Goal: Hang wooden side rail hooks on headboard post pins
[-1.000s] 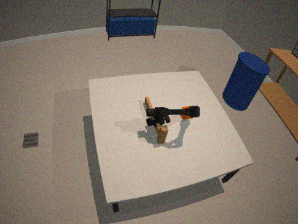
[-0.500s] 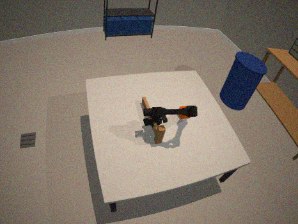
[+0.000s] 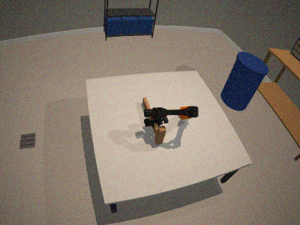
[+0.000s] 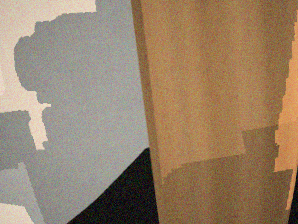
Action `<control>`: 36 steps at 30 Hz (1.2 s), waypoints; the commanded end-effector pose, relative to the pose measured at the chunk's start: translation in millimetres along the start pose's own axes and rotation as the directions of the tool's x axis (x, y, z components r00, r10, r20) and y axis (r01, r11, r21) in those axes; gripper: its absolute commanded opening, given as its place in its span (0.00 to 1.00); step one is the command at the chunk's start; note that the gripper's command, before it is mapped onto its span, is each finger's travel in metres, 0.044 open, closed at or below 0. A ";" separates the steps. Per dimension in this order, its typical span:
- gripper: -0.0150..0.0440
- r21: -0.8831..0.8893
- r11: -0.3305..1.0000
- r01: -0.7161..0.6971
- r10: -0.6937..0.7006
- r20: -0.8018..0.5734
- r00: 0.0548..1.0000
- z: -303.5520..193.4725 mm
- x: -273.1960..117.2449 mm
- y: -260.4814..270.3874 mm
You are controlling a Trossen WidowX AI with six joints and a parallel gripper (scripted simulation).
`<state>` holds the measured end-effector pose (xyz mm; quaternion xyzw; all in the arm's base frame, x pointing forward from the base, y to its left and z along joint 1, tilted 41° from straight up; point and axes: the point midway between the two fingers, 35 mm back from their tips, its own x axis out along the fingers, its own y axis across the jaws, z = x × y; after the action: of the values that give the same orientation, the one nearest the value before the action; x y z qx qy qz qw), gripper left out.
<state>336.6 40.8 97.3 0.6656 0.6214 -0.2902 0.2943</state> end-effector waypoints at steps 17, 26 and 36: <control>0.25 -0.004 1.000 -0.020 0.020 0.001 1.000 -4.2 -5.4 3.0; 0.25 -0.004 1.000 -0.020 0.020 0.000 1.000 -5.1 -5.8 2.9; 0.25 -0.004 1.000 -0.020 0.020 0.000 1.000 -6.1 -6.1 2.9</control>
<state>336.5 43.5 99.7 0.6656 0.6214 -0.2903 0.2943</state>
